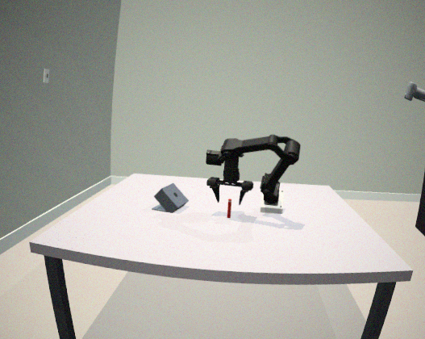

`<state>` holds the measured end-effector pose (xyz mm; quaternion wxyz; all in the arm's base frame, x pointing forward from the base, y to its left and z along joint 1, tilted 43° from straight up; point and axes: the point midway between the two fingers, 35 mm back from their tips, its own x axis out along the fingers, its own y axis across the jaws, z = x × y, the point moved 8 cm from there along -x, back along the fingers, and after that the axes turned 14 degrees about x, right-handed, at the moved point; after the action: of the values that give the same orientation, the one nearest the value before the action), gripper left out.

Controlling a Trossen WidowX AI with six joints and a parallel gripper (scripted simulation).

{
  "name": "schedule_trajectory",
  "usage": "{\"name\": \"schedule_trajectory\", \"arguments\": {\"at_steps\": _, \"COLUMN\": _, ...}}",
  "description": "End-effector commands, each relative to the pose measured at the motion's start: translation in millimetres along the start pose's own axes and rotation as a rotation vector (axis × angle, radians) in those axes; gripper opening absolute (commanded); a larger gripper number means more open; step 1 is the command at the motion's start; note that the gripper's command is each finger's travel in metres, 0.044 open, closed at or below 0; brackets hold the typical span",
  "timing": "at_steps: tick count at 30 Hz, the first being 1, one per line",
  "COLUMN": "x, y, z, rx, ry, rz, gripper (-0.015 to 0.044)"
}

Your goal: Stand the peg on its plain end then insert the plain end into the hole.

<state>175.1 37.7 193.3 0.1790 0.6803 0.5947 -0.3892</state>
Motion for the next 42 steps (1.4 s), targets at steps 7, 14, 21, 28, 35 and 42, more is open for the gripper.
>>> {"name": "schedule_trajectory", "arguments": {"at_steps": 7, "x": 16, "y": -2, "z": 0, "rx": 0.003, "ry": 0.006, "rz": -0.005, "gripper": 0.0440}}
{"name": "schedule_trajectory", "arguments": {"at_steps": 14, "x": 20, "y": -2, "z": 0, "rx": -0.001, "ry": 0.006, "rz": -0.003, "gripper": 0.0414}}
{"name": "schedule_trajectory", "arguments": {"at_steps": 21, "x": 20, "y": -2, "z": 0, "rx": -0.001, "ry": 0.006, "rz": -0.003, "gripper": 0.0230}}
{"name": "schedule_trajectory", "arguments": {"at_steps": 28, "x": 20, "y": -2, "z": 0, "rx": -0.001, "ry": 0.006, "rz": -0.003, "gripper": 0.0066}}
{"name": "schedule_trajectory", "arguments": {"at_steps": 35, "x": 20, "y": -2, "z": 0, "rx": -0.001, "ry": 0.006, "rz": -0.003, "gripper": 0.0019}}
{"name": "schedule_trajectory", "arguments": {"at_steps": 42, "x": 13, "y": -1, "z": 0, "rx": 0.003, "ry": 0.003, "rz": 0.000, "gripper": 0.0000}}
